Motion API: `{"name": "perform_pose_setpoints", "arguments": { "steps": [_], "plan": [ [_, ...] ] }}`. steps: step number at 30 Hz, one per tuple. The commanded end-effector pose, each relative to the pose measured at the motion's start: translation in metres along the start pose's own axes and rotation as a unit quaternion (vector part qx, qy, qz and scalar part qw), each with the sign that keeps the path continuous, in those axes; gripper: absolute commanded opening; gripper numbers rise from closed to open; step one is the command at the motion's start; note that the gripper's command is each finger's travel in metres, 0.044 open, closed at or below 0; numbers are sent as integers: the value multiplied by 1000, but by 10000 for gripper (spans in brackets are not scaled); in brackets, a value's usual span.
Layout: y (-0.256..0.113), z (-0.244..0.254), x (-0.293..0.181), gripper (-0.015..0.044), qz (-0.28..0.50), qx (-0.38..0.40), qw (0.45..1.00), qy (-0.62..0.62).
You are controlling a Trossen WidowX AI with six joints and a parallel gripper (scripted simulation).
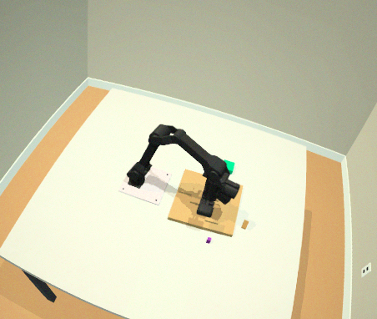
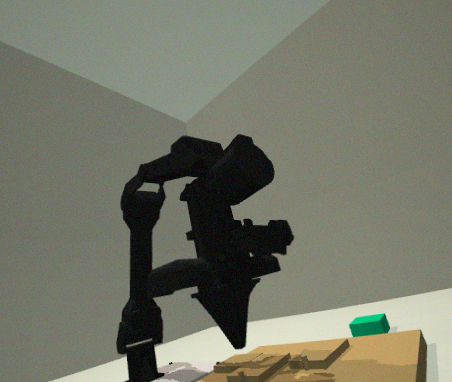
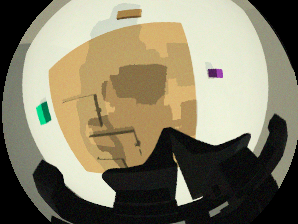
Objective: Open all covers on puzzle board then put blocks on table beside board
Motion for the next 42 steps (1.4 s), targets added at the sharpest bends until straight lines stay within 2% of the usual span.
{"name": "perform_pose_setpoints", "arguments": {
  "steps": [1, 42],
  "plan": [
    [6, -1, -1, 0, 4, -2, 1000, -3],
    [47, -2, -1, 0, 4, -2, 1000, -3]
  ]
}}
Point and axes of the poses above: the point midway between the two fingers, 35 mm back from their tips, its own y axis out along the fingers, its own z axis across the jaws, x = y × z, the point moved 1 cm from there along -y, back along the fingers, and after that the axes turned 6 degrees about y, right-handed, at the moved point
